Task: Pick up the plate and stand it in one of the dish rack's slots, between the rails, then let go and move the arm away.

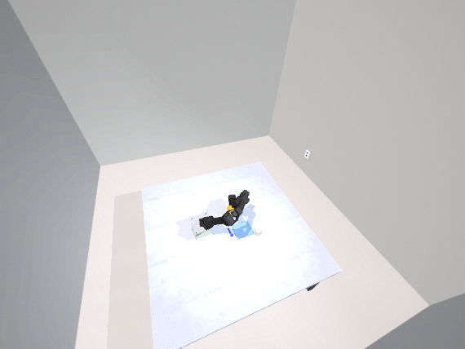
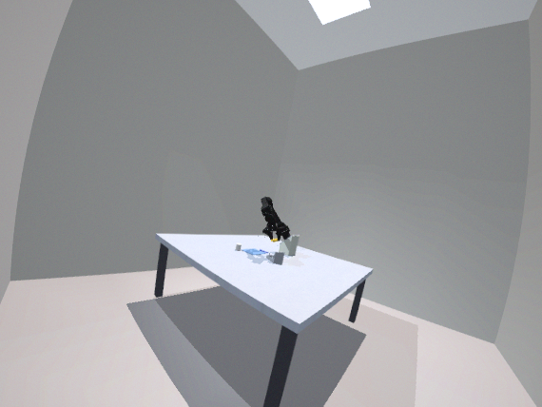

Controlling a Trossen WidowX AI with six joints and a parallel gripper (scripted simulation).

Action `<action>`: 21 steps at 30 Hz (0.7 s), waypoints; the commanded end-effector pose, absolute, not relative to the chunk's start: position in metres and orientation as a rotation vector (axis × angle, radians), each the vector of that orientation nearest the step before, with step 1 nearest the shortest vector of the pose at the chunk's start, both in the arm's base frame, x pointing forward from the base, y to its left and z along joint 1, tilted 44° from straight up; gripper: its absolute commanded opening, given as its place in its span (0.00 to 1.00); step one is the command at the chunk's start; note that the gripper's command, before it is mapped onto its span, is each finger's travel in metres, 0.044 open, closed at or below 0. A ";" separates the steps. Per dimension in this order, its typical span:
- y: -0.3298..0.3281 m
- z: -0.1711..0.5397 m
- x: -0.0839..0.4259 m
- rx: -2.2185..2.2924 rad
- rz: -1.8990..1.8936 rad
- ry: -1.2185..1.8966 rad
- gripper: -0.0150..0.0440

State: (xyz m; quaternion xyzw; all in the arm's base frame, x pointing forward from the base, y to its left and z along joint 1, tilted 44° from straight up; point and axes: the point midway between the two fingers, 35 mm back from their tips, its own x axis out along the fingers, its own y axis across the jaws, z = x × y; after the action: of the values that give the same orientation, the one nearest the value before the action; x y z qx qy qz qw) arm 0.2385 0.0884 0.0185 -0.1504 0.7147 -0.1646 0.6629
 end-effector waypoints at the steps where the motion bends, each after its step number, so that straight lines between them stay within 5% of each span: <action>1: 0.084 0.008 0.236 -0.340 -0.256 1.677 0.25; 21: 0.068 -0.024 0.237 -0.328 0.295 1.728 0.25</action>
State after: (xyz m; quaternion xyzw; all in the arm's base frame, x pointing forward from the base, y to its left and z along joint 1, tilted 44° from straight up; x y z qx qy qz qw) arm 0.2390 0.0705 -0.0193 -0.1410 0.7590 0.0848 0.6300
